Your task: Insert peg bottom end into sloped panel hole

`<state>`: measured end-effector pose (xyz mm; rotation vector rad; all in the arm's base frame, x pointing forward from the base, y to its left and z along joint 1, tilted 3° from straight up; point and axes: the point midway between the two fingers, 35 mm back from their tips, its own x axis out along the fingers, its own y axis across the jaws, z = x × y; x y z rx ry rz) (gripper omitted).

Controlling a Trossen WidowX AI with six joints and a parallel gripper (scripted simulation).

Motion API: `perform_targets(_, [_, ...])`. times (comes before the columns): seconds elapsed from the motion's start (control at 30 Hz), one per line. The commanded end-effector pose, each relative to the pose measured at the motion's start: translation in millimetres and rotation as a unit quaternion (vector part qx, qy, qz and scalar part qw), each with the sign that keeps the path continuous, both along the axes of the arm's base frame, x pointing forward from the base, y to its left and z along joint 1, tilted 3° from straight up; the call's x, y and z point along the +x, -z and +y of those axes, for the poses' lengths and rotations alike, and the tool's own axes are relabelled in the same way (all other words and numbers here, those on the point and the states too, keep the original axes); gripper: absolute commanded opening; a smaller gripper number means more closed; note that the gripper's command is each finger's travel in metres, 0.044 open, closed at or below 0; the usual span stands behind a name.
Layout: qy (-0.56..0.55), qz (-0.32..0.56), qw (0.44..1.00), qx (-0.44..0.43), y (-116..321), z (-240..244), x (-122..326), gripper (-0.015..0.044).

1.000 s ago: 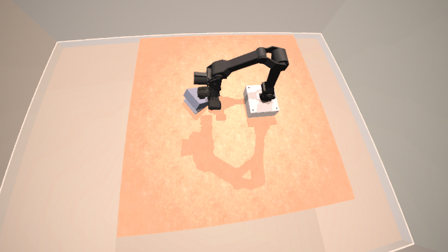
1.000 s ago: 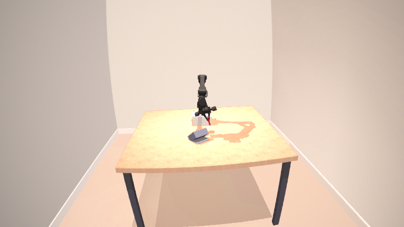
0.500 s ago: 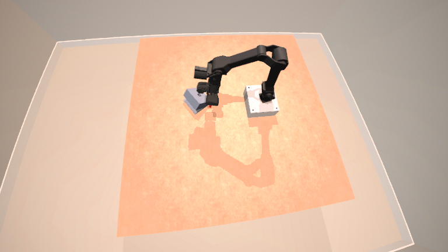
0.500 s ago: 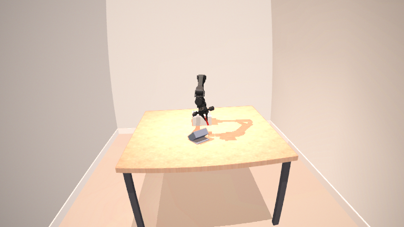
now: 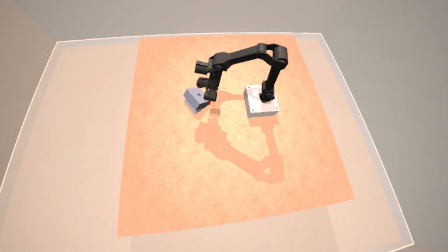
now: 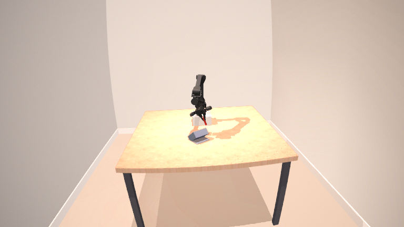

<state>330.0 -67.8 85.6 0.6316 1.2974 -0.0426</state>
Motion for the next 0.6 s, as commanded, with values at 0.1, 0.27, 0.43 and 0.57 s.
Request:
perform_targets(0.1, [0.028, -0.003, 1.0, 0.013, -0.9, -8.5, -1.1, 0.0])
perform_targets(0.27, [0.046, -0.005, 0.999, 0.021, -1.5, -15.0, -2.1, 0.0])
perform_targets(0.43, [0.065, -0.007, 0.997, 0.03, -2.2, -21.5, -3.2, 0.0])
perform_targets(0.57, [0.08, -0.009, 0.996, 0.036, -2.8, -26.7, -4.2, 0.0])
